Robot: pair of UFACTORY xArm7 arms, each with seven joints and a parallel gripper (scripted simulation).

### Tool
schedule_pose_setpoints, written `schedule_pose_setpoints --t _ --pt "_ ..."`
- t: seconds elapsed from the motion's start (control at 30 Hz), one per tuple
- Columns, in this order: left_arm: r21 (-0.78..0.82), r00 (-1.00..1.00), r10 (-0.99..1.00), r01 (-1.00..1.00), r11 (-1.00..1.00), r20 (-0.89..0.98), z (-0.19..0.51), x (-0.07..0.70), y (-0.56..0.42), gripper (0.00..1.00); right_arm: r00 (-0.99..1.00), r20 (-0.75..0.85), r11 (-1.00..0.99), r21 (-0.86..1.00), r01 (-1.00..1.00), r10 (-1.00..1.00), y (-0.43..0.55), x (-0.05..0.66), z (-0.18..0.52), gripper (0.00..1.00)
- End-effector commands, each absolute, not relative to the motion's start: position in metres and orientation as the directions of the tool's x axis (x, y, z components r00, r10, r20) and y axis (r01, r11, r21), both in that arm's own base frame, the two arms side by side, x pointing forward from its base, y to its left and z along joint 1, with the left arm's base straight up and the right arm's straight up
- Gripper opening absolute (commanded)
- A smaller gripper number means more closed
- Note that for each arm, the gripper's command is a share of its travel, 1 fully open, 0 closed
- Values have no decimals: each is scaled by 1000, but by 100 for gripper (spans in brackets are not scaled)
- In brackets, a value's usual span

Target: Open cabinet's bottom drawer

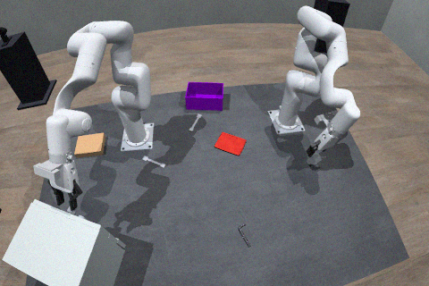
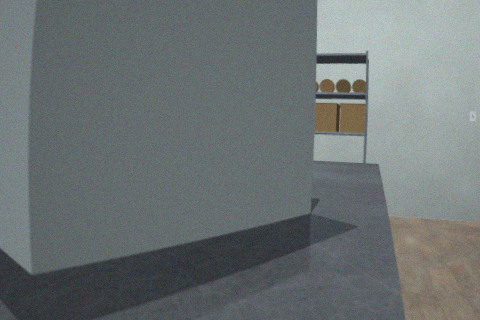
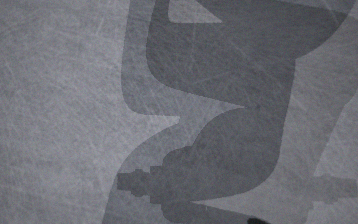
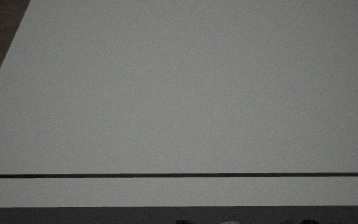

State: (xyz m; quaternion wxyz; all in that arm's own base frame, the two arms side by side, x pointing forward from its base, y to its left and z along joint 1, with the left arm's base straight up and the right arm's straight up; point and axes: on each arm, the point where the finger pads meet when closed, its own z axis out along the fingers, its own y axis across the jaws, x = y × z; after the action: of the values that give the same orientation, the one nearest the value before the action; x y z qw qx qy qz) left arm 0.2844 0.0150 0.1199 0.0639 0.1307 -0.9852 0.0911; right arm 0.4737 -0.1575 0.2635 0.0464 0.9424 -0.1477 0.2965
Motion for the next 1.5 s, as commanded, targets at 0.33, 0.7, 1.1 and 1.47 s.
schedule_pose_setpoints --t 0.33,0.7,1.1,1.47 --pt "-163 -958 -246 -269 949 147 121 285 15 100 777 577 -952 0 -306 -250 -158 475 206 60" --pt "-163 -958 -246 -269 949 147 121 285 15 100 778 577 -952 0 -306 -250 -158 475 150 60" --pt "-163 -958 -246 -269 949 147 121 285 15 100 777 577 -952 0 -306 -250 -158 476 139 60" --pt "-163 -958 -246 -269 949 147 121 285 15 100 778 577 -952 0 -306 -250 -158 476 132 60"
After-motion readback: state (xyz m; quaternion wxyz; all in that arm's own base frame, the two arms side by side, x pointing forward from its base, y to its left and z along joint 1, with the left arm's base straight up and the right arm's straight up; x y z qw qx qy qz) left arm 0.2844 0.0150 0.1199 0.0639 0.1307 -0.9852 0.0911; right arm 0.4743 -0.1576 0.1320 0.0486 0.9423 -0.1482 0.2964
